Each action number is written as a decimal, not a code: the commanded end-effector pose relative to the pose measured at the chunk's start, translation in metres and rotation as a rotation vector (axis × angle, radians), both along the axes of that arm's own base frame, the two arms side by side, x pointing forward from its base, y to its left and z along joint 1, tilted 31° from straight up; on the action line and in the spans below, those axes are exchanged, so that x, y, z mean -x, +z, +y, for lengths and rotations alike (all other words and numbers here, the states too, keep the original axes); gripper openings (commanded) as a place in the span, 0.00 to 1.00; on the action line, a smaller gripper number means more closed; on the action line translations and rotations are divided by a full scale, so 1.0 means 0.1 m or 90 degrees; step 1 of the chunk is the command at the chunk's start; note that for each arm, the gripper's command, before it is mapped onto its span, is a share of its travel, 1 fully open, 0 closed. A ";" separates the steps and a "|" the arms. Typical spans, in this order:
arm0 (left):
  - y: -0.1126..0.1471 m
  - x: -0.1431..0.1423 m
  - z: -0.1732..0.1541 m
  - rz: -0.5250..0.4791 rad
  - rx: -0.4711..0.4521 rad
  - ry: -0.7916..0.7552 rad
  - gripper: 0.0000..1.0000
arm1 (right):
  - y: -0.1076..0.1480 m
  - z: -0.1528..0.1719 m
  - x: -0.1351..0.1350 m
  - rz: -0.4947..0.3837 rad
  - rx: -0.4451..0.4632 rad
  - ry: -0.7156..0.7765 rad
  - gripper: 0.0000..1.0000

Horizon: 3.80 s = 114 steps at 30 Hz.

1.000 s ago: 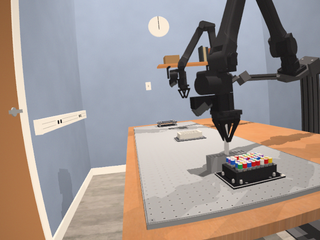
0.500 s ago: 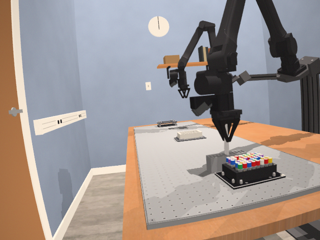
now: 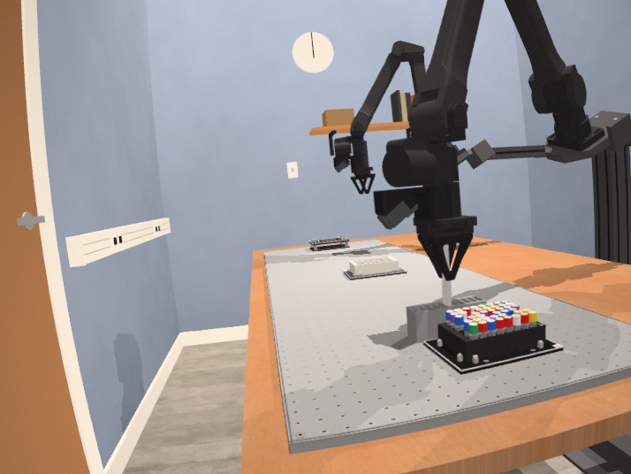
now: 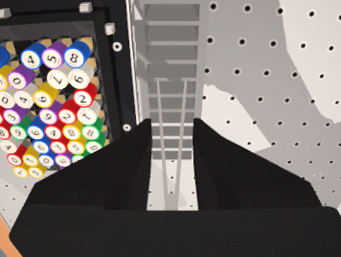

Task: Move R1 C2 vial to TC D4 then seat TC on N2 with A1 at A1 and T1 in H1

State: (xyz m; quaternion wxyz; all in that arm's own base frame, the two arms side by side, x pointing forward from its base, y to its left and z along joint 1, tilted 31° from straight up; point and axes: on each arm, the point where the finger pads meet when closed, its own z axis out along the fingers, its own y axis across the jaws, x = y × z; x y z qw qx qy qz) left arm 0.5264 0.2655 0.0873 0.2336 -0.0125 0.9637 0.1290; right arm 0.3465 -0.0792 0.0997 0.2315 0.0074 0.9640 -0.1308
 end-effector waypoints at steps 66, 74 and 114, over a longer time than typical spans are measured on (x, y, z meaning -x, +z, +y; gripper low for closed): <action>0.29 0.08 -0.02 -0.011 -0.007 -0.002 0.07 | 0.10 0.00 -0.08 -0.013 0.005 0.008 1.00; 0.34 0.10 -0.04 -0.012 -0.007 -0.002 0.07 | 0.10 0.00 -0.08 -0.013 0.005 0.008 1.00; 0.42 0.19 -0.12 0.000 0.000 -0.003 0.07 | 0.10 0.00 -0.08 -0.013 0.005 0.008 1.00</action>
